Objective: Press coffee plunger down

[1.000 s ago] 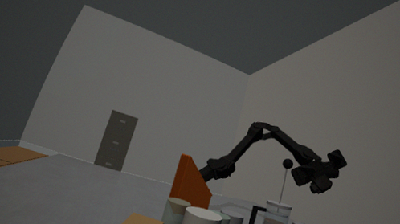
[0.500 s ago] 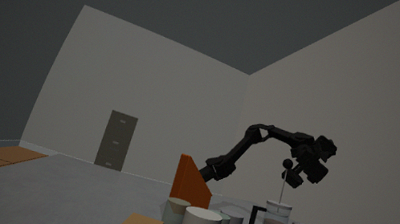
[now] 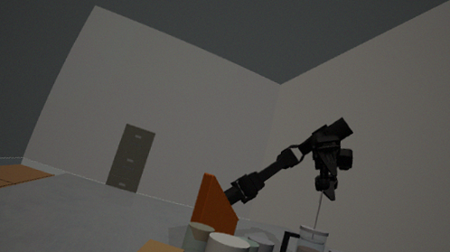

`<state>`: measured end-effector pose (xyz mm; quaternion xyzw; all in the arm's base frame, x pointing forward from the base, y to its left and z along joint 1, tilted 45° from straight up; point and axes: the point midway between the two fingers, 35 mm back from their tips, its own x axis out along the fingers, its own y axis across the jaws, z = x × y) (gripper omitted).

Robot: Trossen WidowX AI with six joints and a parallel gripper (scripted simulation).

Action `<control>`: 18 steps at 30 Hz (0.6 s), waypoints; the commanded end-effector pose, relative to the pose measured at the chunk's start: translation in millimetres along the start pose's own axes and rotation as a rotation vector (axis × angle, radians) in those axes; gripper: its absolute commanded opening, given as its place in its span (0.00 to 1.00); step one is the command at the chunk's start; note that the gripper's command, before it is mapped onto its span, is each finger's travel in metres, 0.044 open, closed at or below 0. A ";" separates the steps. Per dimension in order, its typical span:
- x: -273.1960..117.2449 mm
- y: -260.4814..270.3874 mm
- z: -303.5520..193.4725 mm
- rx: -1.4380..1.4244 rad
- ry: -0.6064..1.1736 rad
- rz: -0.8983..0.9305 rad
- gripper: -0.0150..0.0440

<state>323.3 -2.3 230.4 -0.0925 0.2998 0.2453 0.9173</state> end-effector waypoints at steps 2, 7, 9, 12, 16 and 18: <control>-23.0 -11.7 -2.8 0.210 -0.134 0.103 1.00; -54.1 -25.4 -22.4 0.453 -0.292 0.205 1.00; -70.6 -30.9 -29.2 0.539 -0.378 0.238 1.00; -88.8 -35.2 -34.8 0.621 -0.474 0.276 1.00; -91.1 -34.8 -37.5 0.641 -0.499 0.287 1.00; -84.7 -31.7 -40.7 0.640 -0.491 0.288 1.00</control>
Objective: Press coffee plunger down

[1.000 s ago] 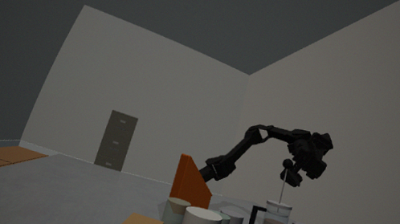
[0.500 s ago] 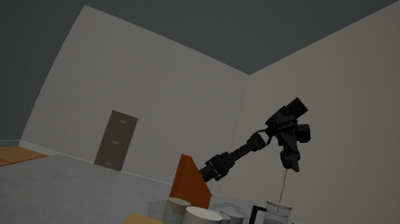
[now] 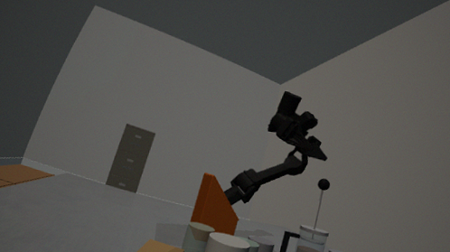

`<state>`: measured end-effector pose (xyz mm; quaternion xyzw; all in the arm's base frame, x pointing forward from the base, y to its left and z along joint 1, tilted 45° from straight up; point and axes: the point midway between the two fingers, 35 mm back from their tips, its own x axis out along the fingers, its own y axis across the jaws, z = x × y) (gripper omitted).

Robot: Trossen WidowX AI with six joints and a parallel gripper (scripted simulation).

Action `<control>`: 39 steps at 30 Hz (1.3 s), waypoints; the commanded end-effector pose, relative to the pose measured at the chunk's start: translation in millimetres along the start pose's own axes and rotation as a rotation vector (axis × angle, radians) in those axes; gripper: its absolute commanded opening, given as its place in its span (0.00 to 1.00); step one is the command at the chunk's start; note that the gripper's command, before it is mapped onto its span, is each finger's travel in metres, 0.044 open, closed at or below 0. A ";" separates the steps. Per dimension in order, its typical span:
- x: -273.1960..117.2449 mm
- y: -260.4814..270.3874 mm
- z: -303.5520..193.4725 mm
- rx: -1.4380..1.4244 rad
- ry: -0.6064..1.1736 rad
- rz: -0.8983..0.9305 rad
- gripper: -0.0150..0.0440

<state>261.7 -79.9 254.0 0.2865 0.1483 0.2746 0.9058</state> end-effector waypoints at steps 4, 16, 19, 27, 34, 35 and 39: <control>14.2 -1.5 -25.8 0.023 -0.003 0.015 1.00; 27.4 5.2 -48.5 0.025 -0.024 0.023 1.00; 27.6 5.2 -48.6 0.025 -0.024 0.023 1.00; 37.3 4.2 -48.4 0.023 -0.019 0.021 1.00; 48.5 4.2 -48.2 0.022 -0.018 0.020 1.00; 50.1 4.3 -48.1 0.022 -0.018 0.020 1.00; 56.6 4.9 -47.9 0.022 -0.020 0.021 1.00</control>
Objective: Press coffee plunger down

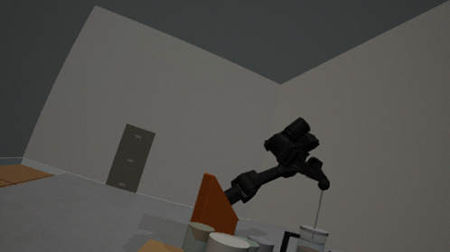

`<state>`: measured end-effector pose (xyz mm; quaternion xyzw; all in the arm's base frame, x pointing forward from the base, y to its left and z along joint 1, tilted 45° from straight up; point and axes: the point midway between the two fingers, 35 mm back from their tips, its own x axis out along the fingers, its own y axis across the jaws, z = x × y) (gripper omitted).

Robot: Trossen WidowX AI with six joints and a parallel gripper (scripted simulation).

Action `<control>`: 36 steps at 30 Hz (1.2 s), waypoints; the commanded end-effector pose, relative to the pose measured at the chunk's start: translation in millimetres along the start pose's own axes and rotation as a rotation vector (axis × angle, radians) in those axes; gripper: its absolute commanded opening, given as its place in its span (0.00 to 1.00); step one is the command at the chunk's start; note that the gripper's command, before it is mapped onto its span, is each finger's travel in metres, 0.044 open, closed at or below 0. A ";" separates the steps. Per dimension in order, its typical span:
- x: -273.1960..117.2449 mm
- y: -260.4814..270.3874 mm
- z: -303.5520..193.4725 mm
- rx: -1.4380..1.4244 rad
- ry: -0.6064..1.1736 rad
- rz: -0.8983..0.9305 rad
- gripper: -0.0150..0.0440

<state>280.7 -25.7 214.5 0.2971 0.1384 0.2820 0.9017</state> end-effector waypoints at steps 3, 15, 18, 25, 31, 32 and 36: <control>10.1 -0.2 -0.9 0.008 -0.004 -0.002 1.00; 15.8 0.8 -0.8 0.009 -0.008 0.000 0.69; 15.8 0.8 -0.8 0.009 -0.008 0.000 0.56; 15.8 0.8 -0.8 0.009 -0.008 0.000 0.46; 16.3 0.6 -1.4 0.009 -0.008 0.000 0.46; 16.8 0.4 -2.0 0.009 -0.008 0.000 0.46; 20.4 -0.7 -6.2 0.009 -0.007 -0.001 0.46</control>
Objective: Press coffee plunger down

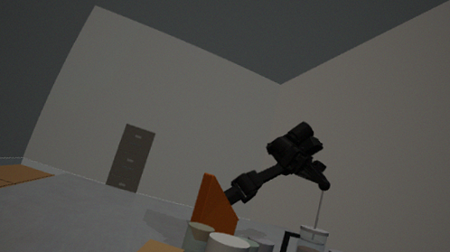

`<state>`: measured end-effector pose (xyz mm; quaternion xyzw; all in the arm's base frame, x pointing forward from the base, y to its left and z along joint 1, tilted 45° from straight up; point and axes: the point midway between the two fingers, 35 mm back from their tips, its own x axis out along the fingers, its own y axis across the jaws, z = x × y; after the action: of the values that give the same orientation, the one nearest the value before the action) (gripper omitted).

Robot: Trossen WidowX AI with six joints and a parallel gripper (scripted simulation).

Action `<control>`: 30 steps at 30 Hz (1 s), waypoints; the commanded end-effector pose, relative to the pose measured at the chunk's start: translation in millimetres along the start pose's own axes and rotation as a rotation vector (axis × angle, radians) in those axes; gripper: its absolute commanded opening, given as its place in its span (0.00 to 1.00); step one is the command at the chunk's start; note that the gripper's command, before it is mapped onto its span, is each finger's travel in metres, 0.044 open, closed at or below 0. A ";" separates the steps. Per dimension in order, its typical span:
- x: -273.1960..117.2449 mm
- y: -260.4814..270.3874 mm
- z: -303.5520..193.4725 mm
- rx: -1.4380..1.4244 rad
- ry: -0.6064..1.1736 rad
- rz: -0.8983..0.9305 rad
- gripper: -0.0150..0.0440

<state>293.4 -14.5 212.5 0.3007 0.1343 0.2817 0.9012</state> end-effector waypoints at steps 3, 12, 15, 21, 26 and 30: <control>6.5 -2.5 -8.7 0.004 0.003 -0.004 0.46; 15.8 -4.7 -20.1 0.003 0.005 -0.005 0.46; 18.9 -5.3 -24.1 0.003 0.005 -0.006 0.46; 24.9 -6.2 -31.9 0.003 0.005 -0.006 0.46; 30.0 -6.6 -38.5 0.003 0.005 -0.006 0.46; 33.9 -6.8 -43.8 0.003 0.004 -0.006 0.46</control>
<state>307.6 10.8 187.2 0.2901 0.1189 0.2752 0.9088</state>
